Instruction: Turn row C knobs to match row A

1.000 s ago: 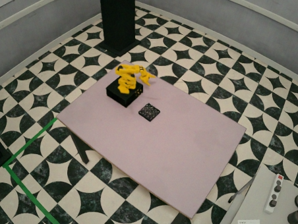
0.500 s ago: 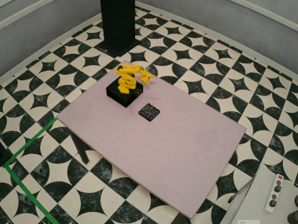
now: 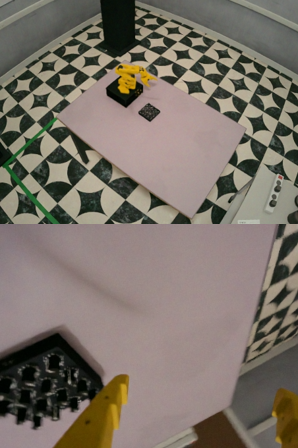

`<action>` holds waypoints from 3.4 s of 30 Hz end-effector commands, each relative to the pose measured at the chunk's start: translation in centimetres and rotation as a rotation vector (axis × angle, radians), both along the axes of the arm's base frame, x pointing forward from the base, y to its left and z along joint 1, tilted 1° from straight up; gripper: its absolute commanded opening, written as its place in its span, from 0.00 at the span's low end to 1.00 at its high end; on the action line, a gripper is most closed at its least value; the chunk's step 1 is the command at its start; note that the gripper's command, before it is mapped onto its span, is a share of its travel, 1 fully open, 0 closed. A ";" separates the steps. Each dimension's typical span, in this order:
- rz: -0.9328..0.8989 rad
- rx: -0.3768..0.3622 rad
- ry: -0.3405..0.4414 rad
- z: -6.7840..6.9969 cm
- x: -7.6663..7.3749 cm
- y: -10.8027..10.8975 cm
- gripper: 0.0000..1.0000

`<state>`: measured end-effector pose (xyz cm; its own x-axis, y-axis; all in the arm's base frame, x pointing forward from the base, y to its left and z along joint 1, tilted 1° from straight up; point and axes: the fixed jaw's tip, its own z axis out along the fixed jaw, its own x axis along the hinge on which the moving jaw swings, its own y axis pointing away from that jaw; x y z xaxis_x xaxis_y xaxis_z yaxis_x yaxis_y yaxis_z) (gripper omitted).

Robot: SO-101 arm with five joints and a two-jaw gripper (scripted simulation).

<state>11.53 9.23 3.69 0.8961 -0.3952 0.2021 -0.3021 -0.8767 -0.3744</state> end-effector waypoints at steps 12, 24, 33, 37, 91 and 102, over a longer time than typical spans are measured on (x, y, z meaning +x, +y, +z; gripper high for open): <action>-0.491 0.136 0.091 -0.2 1.0 -1.7 0.40; -0.980 0.285 0.169 -0.2 1.9 -3.3 0.40; -1.440 0.447 0.227 -0.1 2.6 -5.0 0.40; -1.538 0.485 0.237 -0.1 2.8 -5.4 0.40; -2.558 0.973 0.300 0.2 3.8 -9.9 0.40; -2.558 0.973 0.300 0.2 3.8 -9.9 0.40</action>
<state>15.35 -0.56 3.97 -0.9044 0.0250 -0.4259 0.0386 0.9990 -0.0233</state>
